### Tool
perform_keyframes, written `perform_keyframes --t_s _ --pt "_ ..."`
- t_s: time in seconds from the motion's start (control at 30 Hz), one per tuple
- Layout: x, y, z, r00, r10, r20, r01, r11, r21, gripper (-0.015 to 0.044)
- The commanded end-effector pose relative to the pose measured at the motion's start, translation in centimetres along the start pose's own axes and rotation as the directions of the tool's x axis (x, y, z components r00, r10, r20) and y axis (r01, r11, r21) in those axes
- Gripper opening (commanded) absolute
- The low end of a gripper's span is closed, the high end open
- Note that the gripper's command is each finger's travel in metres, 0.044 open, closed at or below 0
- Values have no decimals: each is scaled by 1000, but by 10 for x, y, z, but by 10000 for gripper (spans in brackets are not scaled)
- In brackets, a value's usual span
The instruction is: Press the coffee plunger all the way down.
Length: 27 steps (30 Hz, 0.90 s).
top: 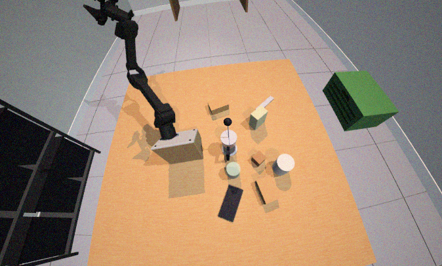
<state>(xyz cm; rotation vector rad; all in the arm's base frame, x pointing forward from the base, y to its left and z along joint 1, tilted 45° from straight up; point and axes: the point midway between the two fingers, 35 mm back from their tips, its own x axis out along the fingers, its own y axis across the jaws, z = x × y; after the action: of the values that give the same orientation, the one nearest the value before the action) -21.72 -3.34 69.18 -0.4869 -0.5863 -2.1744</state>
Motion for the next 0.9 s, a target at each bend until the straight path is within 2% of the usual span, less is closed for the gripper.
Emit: perform_keyframes --t_s 0.0,0.23,0.4,0.6,0.77,0.87 --pt "0 1 1 1000 2 4 -2 1000 -3 426" --pt "-6 30 13 995 46 91 -40 997 -61 440" --pt "-22 80 30 970 126 208 -98 985 -138 440" --pt "-54 165 40 885 309 349 -222 938 -268 440" --pt "-84 232 31 787 473 395 -346 870 -352 440" --pt "-92 246 27 762 507 404 -360 849 -386 440"
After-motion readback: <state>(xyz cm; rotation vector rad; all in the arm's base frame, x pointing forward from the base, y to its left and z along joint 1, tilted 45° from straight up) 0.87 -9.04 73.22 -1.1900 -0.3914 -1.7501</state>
